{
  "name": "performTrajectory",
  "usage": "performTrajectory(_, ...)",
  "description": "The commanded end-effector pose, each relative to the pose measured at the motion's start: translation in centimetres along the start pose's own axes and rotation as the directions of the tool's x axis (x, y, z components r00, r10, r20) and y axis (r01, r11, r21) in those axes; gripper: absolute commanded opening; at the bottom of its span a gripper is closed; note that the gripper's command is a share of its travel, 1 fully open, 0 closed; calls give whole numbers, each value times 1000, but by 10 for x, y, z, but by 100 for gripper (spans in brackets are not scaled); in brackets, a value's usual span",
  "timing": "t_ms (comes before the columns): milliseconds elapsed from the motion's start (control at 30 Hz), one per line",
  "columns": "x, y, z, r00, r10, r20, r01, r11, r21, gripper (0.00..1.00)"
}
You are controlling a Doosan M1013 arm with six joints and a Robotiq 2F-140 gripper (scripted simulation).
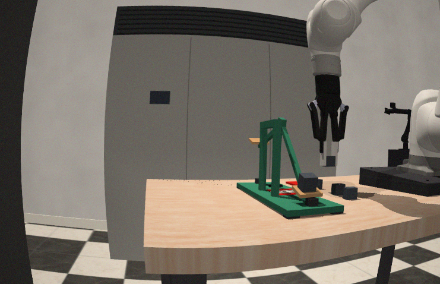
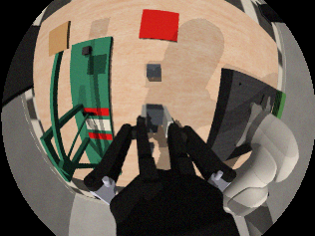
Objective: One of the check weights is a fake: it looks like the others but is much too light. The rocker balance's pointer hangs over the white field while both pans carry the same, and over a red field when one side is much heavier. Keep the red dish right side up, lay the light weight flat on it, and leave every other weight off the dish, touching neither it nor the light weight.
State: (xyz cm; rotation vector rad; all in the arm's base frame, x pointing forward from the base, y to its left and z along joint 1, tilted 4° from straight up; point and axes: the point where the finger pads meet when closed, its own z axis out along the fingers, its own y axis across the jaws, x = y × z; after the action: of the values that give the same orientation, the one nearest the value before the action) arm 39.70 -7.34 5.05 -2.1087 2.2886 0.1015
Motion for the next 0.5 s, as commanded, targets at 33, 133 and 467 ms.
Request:
performTrajectory(33,28,-1,-27,1000,-14,-4,14,1000,3,24)
performTrajectory(133,36,-1,-35,1000,-14,-4,14,1000,3,24)
performTrajectory(467,115,1,-115,1000,-14,-4,14,1000,3,24)
